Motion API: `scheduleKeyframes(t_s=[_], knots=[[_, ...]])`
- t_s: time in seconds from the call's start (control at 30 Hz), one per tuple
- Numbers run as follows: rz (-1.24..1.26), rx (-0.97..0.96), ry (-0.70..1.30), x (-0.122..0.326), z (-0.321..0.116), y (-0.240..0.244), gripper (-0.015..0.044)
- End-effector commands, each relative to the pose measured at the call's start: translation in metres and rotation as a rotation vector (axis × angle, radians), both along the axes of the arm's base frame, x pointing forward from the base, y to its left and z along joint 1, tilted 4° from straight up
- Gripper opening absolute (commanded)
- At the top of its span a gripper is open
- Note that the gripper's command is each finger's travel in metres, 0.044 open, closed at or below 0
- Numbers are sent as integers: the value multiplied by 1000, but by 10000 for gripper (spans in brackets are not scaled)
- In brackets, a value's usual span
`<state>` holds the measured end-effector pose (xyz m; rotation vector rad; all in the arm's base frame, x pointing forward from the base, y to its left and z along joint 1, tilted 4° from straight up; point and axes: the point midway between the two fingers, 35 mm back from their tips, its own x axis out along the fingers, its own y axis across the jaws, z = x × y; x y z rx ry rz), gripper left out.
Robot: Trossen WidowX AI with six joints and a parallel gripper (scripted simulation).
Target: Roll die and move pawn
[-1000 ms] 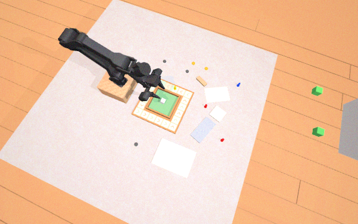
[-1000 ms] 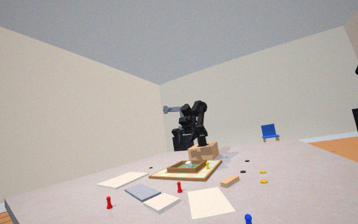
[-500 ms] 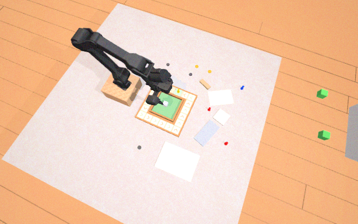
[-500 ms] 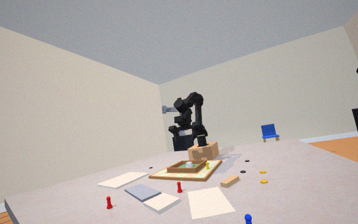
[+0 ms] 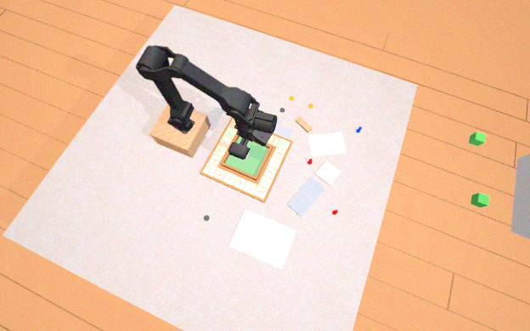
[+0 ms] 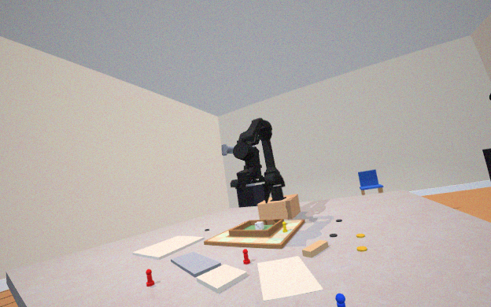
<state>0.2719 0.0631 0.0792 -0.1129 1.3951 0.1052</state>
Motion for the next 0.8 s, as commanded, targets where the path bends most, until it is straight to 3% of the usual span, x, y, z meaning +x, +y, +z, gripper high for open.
scheduleKeyframes(t_s=[0.0,0.13,0.77], knots=[[-12,5,43,7,-14,43,282],[-40,0,83,6,-32,93,200],[-41,0,85,7,-53,99,200]])
